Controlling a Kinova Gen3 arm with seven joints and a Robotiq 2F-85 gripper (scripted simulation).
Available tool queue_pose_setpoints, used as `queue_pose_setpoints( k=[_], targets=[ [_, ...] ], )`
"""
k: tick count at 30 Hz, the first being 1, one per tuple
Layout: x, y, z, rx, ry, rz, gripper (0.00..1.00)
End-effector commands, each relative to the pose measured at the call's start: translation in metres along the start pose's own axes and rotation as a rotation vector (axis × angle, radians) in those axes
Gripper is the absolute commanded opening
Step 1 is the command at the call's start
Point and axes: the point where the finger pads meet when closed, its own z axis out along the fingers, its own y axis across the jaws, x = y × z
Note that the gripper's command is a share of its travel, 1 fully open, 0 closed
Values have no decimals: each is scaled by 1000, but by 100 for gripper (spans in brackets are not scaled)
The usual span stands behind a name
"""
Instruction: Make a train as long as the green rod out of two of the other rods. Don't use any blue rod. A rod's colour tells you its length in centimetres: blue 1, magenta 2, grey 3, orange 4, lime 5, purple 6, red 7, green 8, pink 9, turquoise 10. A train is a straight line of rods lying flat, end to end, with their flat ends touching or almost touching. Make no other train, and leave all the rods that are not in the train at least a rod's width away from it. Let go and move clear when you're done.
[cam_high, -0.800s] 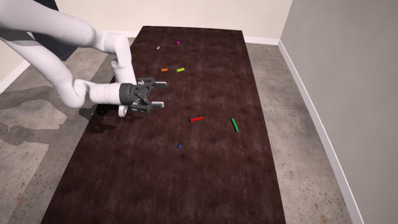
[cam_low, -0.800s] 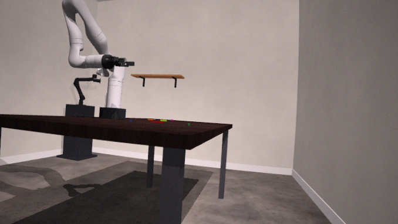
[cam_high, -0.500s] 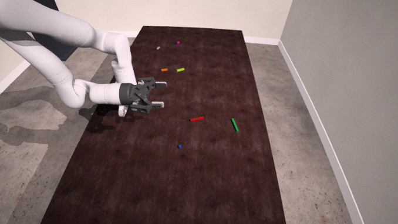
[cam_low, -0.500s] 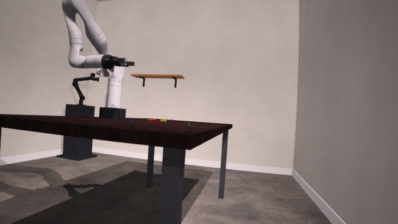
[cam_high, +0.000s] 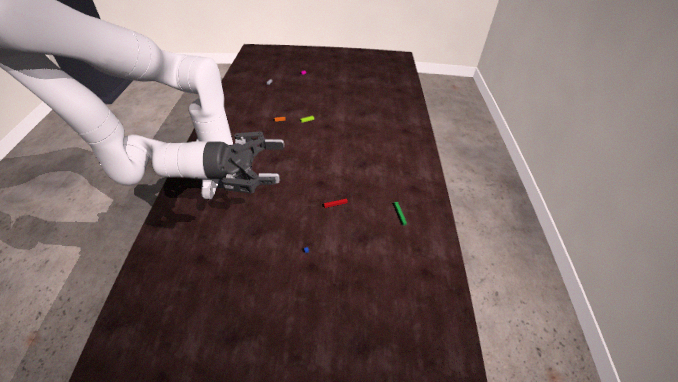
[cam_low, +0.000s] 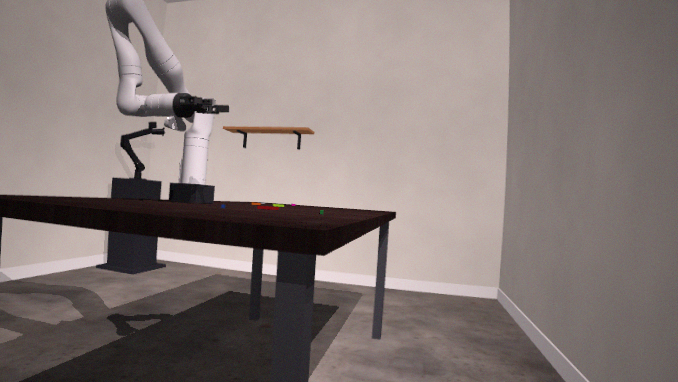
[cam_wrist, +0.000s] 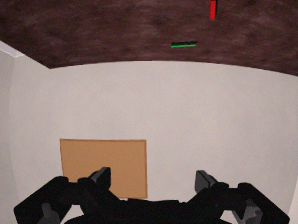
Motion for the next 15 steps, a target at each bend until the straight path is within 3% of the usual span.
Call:
queue_pose_setpoints(
  k=[1, 15],
  targets=[
    [0, 0, 0, -1, 0, -2, 100],
    [0, 3, 2, -17, 3, -24, 100]
  ],
)
